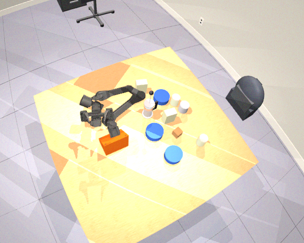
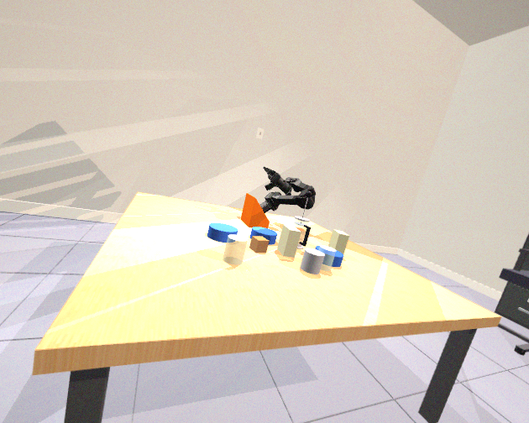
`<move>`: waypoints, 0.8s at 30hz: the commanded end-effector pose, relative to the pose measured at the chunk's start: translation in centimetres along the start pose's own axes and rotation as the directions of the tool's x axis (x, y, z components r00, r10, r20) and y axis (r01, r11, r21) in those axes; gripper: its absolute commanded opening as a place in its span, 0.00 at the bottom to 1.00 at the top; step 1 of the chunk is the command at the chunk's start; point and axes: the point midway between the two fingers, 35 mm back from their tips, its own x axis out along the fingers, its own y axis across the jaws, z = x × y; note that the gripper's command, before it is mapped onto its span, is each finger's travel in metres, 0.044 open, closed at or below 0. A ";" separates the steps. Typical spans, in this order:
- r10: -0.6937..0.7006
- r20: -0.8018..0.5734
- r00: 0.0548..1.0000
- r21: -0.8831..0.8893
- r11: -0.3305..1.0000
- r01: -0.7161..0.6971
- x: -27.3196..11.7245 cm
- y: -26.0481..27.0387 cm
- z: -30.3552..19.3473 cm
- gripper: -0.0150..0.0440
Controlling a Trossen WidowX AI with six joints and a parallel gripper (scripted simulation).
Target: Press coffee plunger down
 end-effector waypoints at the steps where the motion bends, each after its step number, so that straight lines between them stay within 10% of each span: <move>1: -0.004 0.004 1.000 -0.008 1.000 0.004 0.0 0.0 0.0 0.98; 12: -0.280 0.010 0.960 -0.285 0.919 0.271 1.3 -2.7 -1.5 1.00; 24: -0.836 -0.040 0.547 -0.911 0.256 0.324 0.7 -11.1 -6.8 1.00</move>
